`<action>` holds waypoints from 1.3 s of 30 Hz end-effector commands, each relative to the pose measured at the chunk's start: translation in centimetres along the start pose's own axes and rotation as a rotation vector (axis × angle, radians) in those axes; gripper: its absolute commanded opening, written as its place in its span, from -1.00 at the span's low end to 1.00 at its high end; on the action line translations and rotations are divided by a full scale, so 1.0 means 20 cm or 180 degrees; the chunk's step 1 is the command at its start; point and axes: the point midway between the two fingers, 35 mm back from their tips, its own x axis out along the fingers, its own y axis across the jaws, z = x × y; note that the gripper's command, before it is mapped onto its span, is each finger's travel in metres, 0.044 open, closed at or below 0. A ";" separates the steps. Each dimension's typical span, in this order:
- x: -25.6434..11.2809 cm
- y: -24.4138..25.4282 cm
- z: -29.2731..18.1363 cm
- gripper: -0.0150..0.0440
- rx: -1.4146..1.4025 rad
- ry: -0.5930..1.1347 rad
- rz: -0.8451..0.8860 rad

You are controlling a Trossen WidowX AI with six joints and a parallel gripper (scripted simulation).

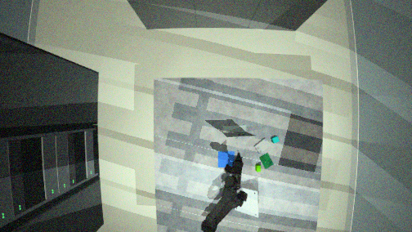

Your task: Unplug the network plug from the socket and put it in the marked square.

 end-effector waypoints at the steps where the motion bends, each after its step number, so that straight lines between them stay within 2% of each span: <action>1: 0.00 0.08 0.03 -0.49 -0.0164 -0.0170 0.0296; 13: -0.07 0.33 0.15 -0.49 -0.0513 -0.0933 0.1131; 23: -0.18 0.45 0.28 -0.49 -0.0596 -0.1661 0.1504; 39: -0.14 0.51 0.28 -0.49 -0.0607 -0.1664 0.1524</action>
